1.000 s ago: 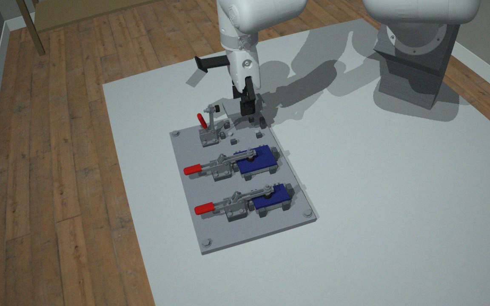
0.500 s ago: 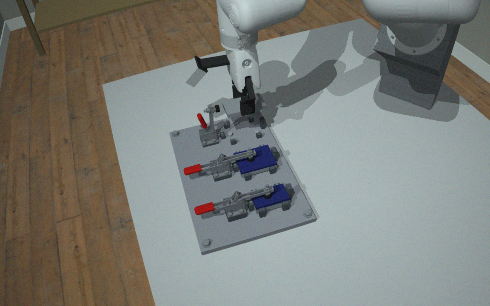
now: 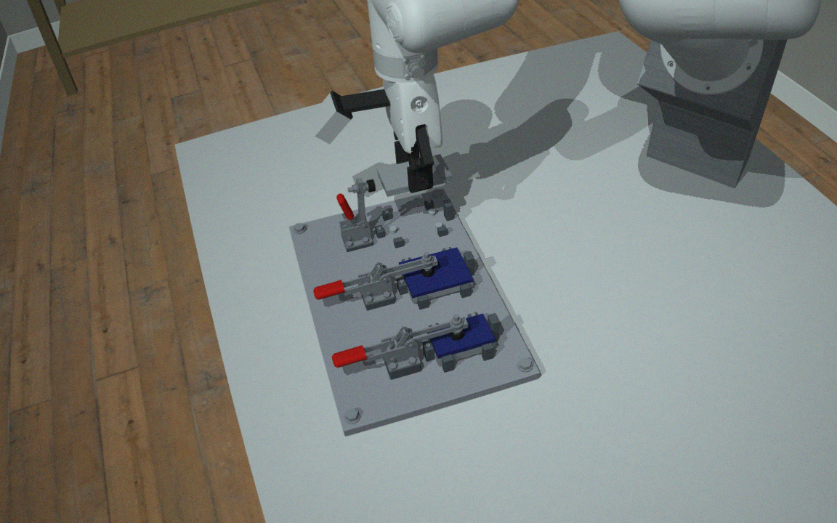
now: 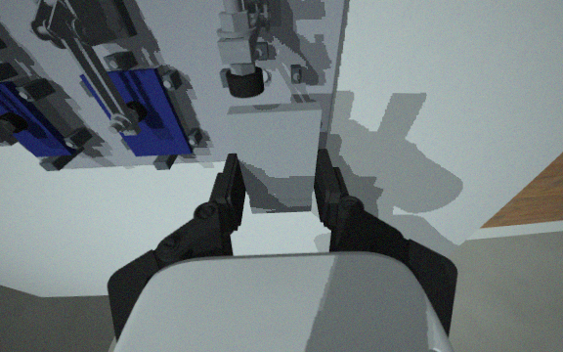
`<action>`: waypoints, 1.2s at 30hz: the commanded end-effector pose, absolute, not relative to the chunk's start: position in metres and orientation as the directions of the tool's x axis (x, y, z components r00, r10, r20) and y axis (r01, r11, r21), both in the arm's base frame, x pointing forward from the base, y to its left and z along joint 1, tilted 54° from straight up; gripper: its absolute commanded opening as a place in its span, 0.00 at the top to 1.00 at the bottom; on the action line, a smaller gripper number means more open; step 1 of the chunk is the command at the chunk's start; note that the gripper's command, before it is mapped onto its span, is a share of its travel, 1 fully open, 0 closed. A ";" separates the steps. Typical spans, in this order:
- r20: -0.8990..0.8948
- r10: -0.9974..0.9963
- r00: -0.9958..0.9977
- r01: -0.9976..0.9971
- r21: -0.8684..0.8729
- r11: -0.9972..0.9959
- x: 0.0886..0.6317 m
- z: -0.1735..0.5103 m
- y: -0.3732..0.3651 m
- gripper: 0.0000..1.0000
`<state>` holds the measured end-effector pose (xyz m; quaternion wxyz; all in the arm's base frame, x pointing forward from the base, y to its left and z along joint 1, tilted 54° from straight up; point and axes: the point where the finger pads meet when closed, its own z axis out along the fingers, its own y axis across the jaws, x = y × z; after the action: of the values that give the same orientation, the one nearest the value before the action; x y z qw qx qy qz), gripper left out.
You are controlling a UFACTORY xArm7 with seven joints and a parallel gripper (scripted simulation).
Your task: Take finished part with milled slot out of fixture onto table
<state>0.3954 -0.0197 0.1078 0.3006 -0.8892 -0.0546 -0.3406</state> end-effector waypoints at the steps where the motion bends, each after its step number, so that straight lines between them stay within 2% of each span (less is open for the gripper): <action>1: 0.639 -0.109 0.761 0.301 -0.497 -0.814 0.398 0.104 -0.026 1.00; 36: 0.639 -0.109 0.761 0.301 -0.497 -0.814 0.419 0.070 -0.084 1.00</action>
<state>0.4147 -0.0740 0.0753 0.3003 -0.8893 -0.0546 -0.3407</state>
